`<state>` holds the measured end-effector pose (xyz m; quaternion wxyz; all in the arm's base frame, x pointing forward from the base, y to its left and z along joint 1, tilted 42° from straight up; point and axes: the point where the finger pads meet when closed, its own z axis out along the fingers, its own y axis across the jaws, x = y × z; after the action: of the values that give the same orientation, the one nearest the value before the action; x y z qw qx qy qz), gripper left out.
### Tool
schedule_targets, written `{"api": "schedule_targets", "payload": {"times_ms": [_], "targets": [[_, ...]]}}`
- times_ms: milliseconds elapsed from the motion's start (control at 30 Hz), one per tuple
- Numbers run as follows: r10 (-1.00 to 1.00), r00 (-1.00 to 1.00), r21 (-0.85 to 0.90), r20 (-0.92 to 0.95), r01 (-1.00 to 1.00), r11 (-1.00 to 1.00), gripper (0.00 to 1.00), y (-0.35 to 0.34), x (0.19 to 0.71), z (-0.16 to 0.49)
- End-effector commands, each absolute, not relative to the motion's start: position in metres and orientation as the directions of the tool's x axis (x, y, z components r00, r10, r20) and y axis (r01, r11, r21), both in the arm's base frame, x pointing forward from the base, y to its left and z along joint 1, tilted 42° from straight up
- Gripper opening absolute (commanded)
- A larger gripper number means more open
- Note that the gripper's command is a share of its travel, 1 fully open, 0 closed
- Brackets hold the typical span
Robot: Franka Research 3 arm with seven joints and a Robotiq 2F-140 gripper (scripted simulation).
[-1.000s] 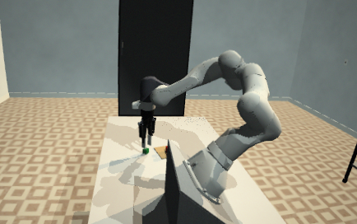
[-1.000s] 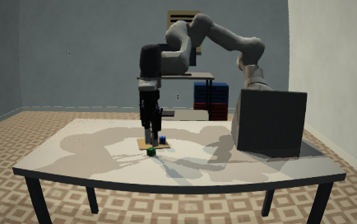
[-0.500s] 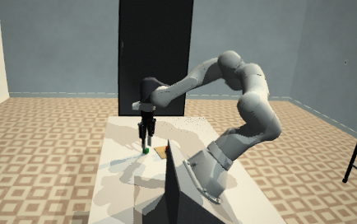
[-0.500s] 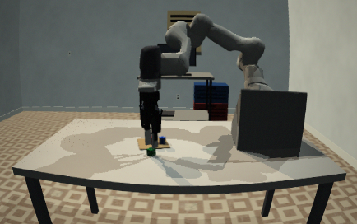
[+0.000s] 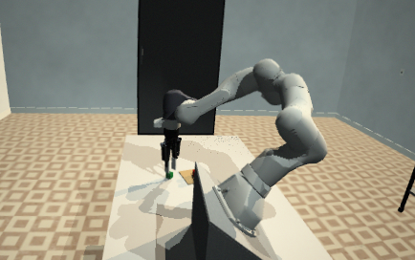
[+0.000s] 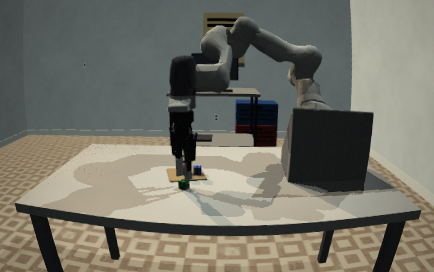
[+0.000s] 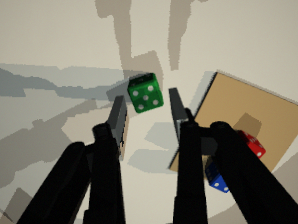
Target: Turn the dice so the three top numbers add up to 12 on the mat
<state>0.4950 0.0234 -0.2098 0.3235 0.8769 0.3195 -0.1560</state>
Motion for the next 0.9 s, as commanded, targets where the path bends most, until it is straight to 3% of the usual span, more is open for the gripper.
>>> {"api": "schedule_targets", "payload": {"times_ms": [0,867], "targets": [[0.46,0.749,0.469,-0.476,0.659,-0.588,0.28,0.0235,0.4956,-0.2113],[0.46,0.749,0.469,-0.476,0.659,-0.588,0.28,0.0238,0.4958,-0.2116]]}}
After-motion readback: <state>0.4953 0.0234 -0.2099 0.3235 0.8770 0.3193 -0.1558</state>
